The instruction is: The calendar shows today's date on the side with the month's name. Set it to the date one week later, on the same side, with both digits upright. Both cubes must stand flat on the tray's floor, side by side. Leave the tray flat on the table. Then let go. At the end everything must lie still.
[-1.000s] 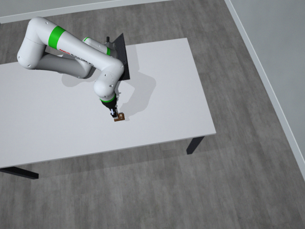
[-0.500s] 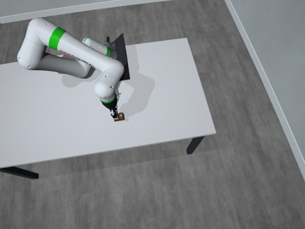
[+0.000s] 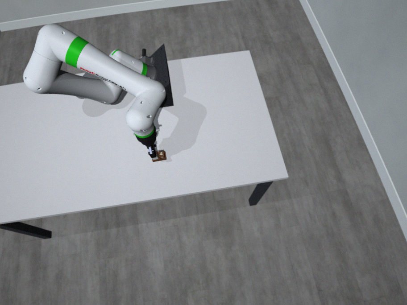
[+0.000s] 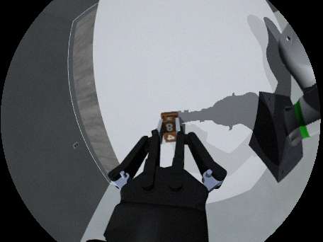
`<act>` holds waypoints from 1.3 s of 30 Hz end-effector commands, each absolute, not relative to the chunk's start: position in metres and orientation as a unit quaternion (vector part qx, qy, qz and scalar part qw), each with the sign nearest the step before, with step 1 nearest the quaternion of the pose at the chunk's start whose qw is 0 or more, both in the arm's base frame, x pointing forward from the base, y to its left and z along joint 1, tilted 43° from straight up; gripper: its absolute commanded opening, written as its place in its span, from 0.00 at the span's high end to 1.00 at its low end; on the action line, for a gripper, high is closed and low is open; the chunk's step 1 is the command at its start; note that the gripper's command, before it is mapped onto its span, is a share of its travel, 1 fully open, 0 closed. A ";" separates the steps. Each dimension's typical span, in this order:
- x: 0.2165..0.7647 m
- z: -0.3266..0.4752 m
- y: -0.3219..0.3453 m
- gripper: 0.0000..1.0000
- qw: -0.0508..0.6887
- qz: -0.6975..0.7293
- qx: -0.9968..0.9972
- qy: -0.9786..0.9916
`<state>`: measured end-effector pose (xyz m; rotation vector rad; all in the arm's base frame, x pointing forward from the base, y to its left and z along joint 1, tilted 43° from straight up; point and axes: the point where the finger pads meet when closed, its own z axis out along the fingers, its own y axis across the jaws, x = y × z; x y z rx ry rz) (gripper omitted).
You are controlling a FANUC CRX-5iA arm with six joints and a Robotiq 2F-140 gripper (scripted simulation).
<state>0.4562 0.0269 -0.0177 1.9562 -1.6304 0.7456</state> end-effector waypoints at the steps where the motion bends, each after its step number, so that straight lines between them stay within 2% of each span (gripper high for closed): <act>1: 0.456 -0.018 0.027 0.84 0.241 0.273 0.715 -0.596; 39: 0.457 -0.021 0.024 0.84 0.241 0.273 0.715 -0.596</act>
